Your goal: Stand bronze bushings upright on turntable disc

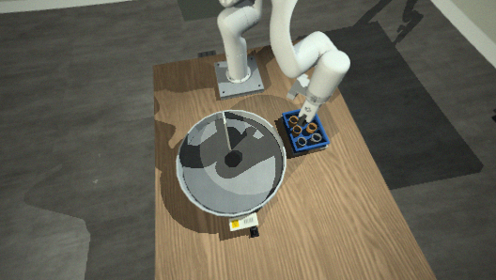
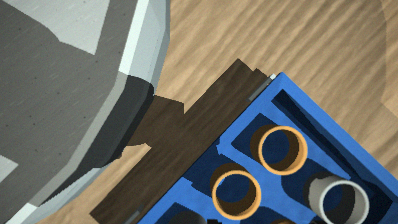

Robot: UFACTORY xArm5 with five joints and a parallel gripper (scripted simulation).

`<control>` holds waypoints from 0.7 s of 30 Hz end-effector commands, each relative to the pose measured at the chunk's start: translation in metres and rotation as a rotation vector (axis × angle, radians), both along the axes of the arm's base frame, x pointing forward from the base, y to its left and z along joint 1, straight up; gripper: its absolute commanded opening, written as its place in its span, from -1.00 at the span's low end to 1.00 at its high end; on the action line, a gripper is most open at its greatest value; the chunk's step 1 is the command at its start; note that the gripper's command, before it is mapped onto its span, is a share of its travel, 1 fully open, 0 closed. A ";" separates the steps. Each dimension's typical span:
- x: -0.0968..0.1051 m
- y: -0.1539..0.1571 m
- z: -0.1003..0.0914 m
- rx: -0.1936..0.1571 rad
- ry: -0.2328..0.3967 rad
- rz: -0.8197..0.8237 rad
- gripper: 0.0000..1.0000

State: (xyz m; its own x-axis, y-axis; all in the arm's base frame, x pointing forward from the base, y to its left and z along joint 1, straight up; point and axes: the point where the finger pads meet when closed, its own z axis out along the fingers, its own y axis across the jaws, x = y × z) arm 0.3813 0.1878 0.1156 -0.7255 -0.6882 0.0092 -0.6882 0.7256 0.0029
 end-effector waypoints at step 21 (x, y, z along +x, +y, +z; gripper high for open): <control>0.001 0.000 -0.013 0.002 -0.003 0.000 -0.04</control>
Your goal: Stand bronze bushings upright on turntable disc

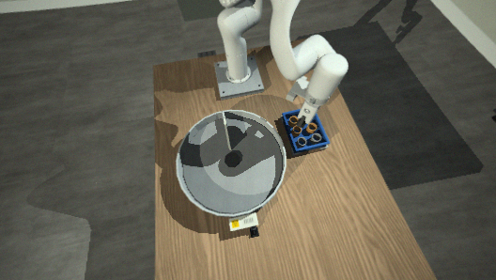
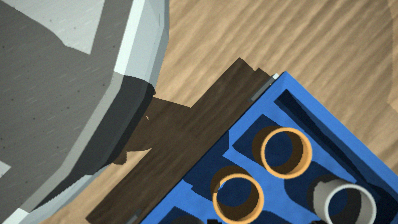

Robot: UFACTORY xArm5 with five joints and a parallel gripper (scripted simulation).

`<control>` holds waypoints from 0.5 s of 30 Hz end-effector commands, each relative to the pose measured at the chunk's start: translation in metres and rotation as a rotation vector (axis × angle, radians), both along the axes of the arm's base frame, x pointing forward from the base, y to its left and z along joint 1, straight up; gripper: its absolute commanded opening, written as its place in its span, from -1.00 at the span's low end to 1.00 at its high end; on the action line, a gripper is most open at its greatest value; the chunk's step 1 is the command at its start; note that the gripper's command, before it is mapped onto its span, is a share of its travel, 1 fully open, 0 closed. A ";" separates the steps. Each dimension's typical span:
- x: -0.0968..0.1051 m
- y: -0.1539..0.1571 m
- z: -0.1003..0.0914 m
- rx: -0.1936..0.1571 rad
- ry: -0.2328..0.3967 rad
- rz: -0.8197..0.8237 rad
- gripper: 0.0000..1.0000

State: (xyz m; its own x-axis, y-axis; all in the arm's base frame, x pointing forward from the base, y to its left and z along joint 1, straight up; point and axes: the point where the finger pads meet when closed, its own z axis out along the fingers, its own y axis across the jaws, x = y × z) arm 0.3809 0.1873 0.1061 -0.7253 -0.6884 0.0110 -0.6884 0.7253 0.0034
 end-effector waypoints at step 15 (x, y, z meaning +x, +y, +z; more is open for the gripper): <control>0.003 0.000 -0.060 0.003 -0.005 0.000 -0.04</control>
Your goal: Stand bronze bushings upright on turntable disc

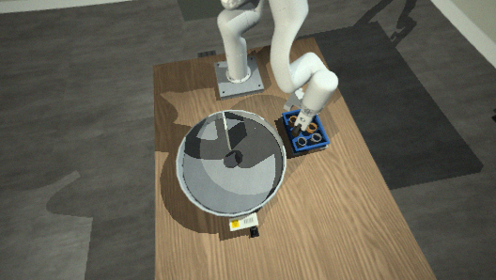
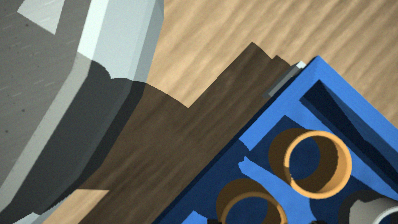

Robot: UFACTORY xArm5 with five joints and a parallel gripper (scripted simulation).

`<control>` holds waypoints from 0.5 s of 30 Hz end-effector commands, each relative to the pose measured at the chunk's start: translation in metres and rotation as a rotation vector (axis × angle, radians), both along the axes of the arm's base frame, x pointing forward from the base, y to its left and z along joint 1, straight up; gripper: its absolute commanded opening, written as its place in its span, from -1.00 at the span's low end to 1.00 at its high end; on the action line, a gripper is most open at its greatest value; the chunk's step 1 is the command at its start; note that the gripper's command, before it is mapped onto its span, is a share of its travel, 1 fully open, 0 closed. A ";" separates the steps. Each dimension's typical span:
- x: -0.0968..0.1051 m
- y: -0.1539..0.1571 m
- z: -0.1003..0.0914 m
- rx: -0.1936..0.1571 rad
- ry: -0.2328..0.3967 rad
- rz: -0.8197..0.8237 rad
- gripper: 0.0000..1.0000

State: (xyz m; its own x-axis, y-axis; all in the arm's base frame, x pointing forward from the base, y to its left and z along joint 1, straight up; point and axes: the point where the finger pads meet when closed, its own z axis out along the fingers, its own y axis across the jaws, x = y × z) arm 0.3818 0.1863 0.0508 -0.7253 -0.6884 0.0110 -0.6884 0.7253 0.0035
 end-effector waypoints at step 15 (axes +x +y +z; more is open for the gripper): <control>0.003 0.001 -0.008 0.003 -0.005 0.000 -0.04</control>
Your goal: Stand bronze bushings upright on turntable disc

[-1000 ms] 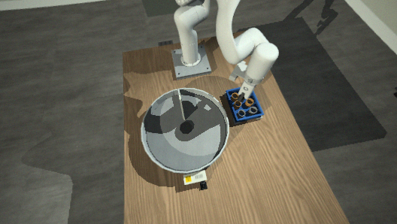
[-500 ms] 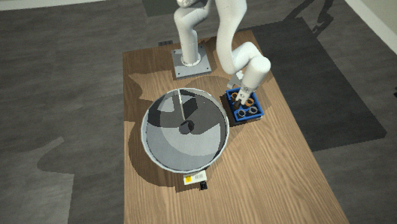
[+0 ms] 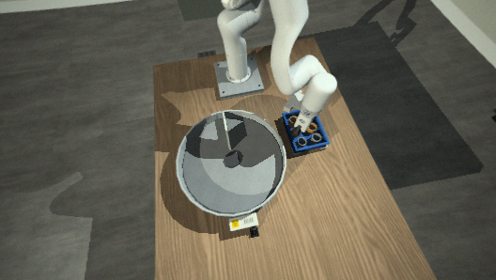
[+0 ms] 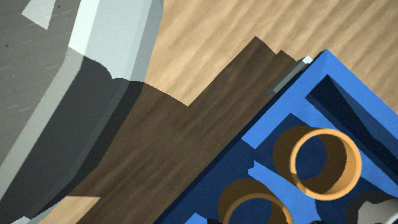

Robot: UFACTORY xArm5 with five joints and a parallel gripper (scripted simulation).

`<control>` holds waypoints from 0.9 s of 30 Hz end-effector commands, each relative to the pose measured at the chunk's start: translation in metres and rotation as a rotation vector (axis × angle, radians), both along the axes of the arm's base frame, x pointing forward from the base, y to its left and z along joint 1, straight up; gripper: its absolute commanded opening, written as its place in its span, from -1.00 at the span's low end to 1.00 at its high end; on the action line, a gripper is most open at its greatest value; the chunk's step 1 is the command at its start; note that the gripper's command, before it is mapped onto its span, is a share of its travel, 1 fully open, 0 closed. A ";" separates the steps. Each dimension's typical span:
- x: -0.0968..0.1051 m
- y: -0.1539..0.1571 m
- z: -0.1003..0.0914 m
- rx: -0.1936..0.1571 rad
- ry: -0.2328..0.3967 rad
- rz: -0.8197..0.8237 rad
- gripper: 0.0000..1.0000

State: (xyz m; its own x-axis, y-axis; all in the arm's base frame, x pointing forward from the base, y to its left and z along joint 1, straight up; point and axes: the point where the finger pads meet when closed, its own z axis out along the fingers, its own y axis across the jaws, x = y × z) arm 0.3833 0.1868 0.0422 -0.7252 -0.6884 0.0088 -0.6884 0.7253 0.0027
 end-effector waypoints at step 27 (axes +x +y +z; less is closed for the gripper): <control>0.001 0.001 -0.008 0.001 -0.003 0.000 -0.04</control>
State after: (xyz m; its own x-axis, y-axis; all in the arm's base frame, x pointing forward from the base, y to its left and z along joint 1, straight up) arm 0.3833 0.1868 0.0345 -0.7252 -0.6884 0.0088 -0.6884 0.7253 0.0028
